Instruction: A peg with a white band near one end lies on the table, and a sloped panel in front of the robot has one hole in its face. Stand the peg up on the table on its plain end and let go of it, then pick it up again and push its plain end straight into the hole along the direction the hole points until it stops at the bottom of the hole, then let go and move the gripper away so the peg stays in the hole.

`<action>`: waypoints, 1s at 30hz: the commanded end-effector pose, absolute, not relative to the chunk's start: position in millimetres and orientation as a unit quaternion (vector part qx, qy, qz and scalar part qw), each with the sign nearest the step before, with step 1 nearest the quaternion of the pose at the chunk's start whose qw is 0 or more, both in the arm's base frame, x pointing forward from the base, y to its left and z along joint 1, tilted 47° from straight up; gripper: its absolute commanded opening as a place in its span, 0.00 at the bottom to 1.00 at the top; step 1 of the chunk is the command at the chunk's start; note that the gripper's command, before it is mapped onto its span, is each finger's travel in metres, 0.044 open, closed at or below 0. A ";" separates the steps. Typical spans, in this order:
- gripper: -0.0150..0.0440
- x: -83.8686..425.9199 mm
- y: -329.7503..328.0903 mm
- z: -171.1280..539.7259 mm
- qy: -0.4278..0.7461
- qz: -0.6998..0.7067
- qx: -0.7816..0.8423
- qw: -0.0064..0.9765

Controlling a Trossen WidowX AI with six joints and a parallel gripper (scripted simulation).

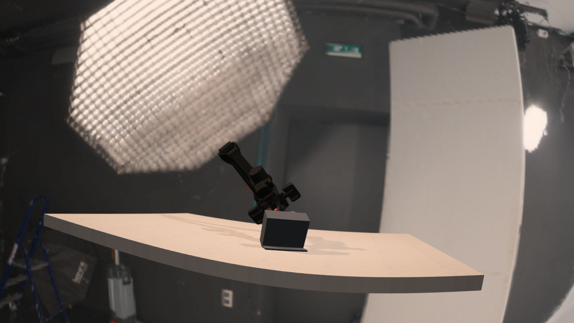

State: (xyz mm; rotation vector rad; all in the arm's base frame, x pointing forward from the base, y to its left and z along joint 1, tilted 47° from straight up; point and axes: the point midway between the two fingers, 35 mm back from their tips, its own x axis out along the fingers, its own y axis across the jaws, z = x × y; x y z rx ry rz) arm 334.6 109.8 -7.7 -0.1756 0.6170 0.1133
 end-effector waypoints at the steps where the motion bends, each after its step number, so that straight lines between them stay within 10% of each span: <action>1: 0.25 336.2 110.9 -9.9 0.300 0.060 -0.087 0.948; 30: 0.25 359.9 112.1 -26.9 0.288 0.064 -0.082 0.952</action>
